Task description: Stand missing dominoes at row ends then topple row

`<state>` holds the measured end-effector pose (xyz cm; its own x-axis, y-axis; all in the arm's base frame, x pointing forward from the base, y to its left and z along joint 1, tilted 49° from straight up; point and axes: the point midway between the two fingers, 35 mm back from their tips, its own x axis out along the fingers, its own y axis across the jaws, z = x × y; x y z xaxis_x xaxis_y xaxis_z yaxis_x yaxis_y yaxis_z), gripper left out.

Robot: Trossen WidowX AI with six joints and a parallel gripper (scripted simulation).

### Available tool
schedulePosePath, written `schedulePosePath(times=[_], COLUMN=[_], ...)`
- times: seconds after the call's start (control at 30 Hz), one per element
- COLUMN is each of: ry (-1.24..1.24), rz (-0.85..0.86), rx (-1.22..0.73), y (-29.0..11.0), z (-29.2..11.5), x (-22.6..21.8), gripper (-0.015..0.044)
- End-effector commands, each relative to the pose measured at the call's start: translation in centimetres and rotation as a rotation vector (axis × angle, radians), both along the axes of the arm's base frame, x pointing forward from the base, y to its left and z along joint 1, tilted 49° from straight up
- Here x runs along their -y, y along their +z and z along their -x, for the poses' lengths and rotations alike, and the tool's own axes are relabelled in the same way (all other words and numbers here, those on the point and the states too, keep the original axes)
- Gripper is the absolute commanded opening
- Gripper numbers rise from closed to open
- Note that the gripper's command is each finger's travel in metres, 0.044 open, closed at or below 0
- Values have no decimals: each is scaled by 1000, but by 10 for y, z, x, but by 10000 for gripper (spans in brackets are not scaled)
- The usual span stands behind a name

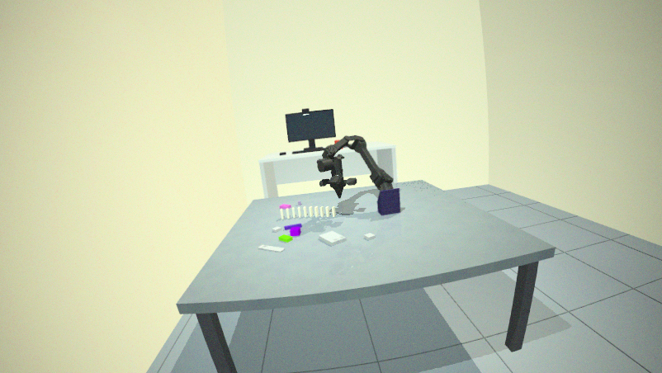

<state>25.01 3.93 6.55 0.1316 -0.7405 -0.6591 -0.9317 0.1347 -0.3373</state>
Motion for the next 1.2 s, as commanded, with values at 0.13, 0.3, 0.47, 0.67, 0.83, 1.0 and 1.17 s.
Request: schedulePosePath(times=[0.13,0.3,0.47,0.67,0.83,1.0,1.17], ry=[5,5,5,5,5,5,6], rz=[2,2,2,2,2,2,-1], rx=[-1,-1,-1,-1,-1,-1,-1], y=[0,0,0,0,0,0,-38], z=[0,0,0,0,0,0,-10], x=[0,0,0,0,0,0,43], gripper=[0,0,0,0,0,0,0])
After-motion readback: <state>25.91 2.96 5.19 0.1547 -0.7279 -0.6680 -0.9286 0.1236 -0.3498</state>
